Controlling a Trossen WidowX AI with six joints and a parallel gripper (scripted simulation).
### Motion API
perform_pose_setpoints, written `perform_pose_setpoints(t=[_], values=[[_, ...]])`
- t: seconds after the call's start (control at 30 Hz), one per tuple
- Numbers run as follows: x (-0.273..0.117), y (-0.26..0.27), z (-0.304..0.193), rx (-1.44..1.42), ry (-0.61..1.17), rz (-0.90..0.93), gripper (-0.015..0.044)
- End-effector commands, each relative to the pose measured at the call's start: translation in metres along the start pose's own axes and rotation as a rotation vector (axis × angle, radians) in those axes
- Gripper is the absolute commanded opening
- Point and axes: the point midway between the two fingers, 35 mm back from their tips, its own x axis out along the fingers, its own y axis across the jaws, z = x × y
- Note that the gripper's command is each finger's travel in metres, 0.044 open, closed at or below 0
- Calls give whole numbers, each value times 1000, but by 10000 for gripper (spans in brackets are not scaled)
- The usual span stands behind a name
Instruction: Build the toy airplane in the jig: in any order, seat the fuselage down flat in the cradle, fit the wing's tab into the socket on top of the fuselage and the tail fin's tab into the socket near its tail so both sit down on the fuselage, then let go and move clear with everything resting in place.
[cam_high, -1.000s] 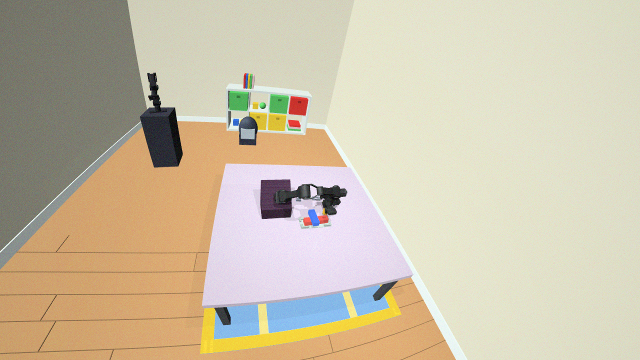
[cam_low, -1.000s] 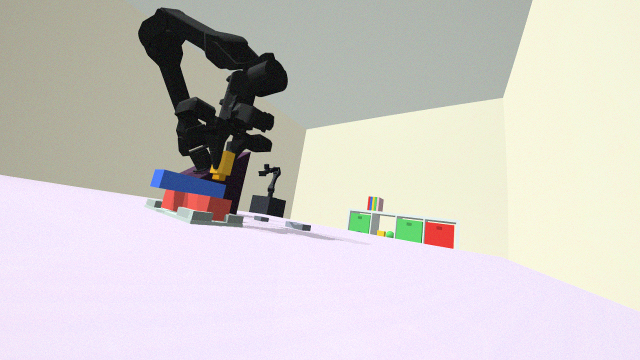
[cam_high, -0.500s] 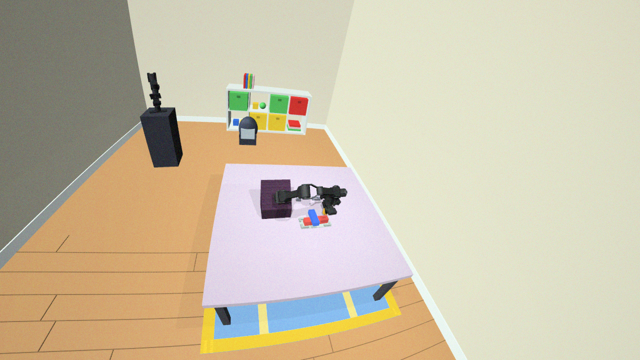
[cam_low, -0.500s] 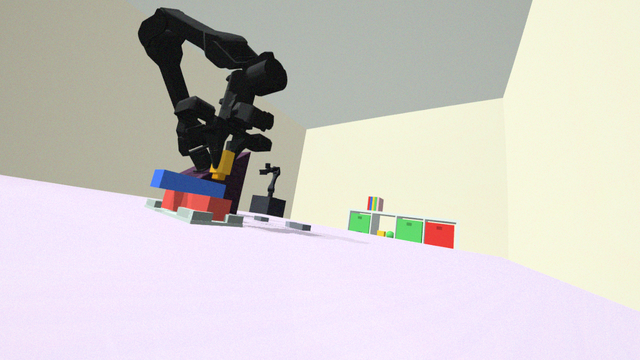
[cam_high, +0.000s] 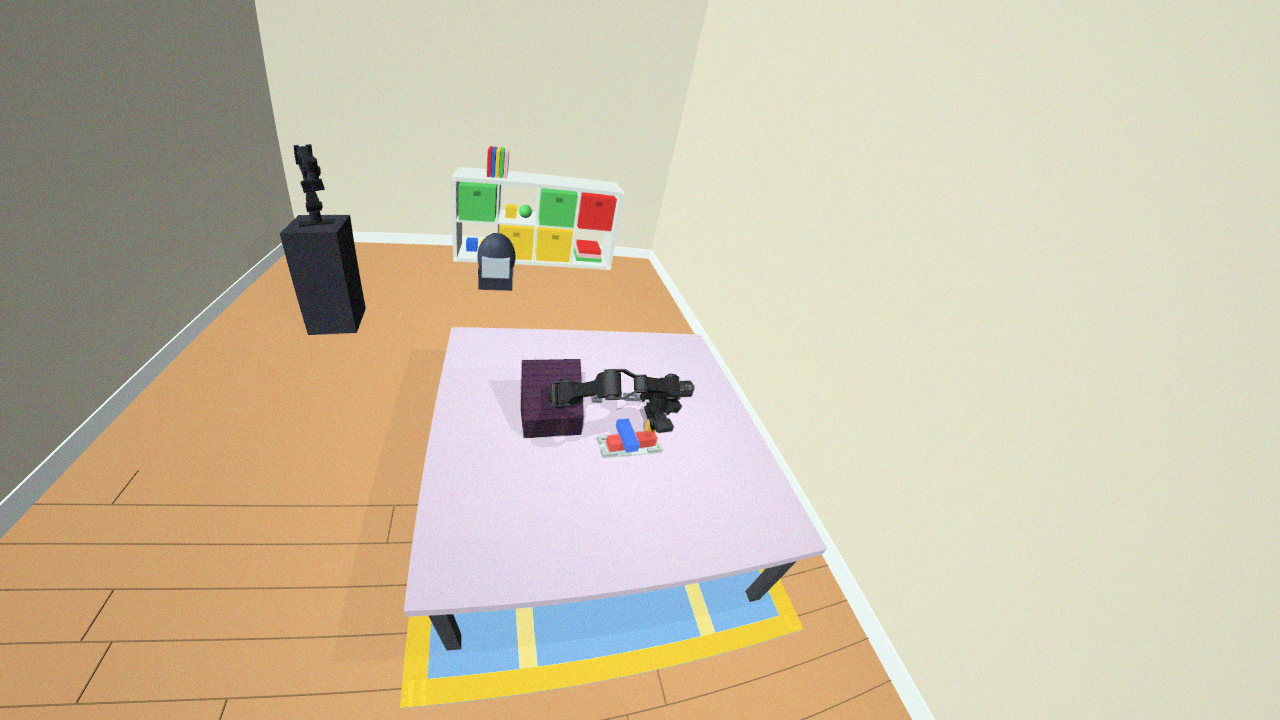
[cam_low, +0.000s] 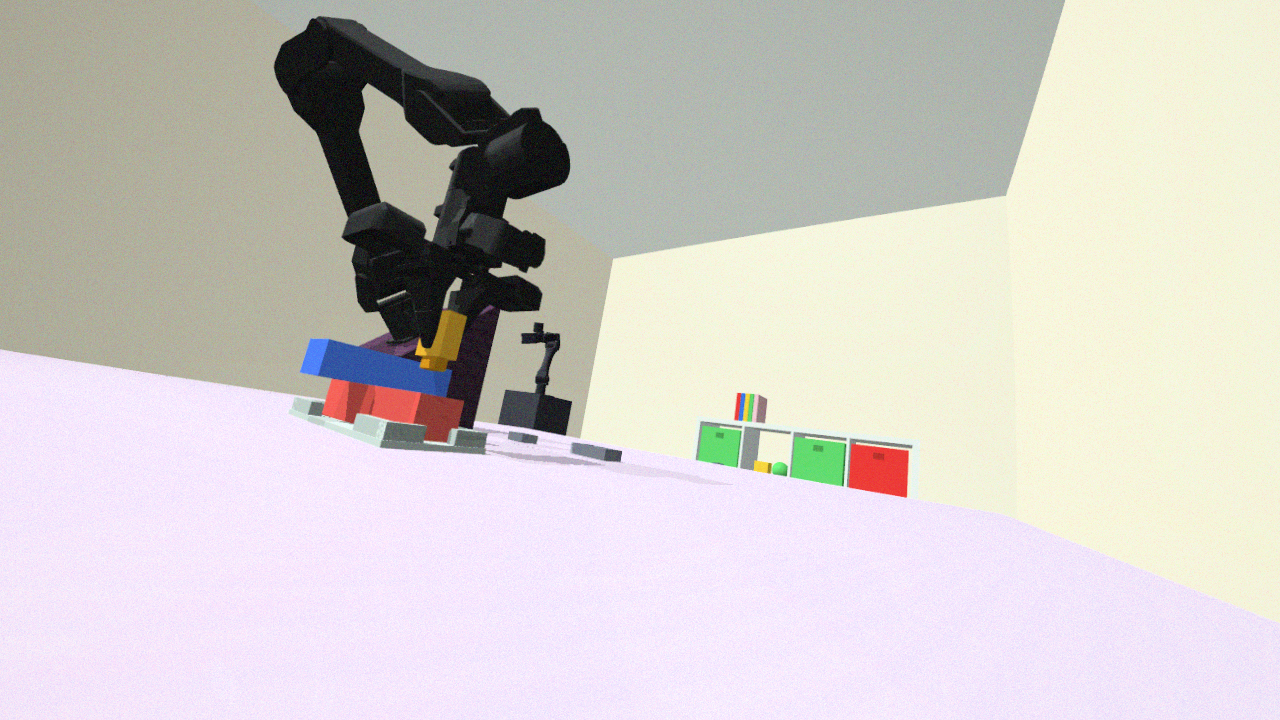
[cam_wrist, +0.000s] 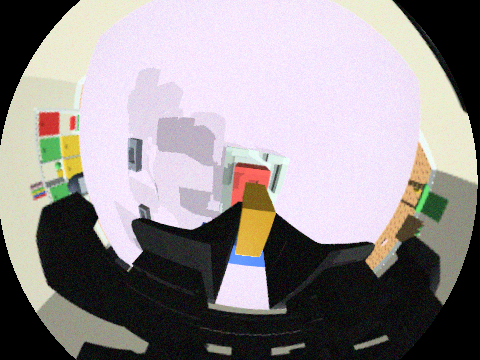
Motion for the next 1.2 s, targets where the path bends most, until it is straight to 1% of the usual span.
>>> perform_pose_setpoints(t=[0.0, 0.43, 0.6, 0.63, 0.77, 0.83, 0.93, 1.17], values=[[6, 1, 0, -6, 2, -2, 65], [27, 0, -1, -6, 2, -3, 65], [28, 0, -1, -6, 2, -3, 65], [27, 0, -1, -1, 3, -3, 78], [27, 0, -1, -1, 3, -3, 51], [27, 0, -1, -1, 3, -3, 0], [27, 0, -1, -1, 3, -3, 0], [27, 0, -1, -1, 3, -3, 184]])
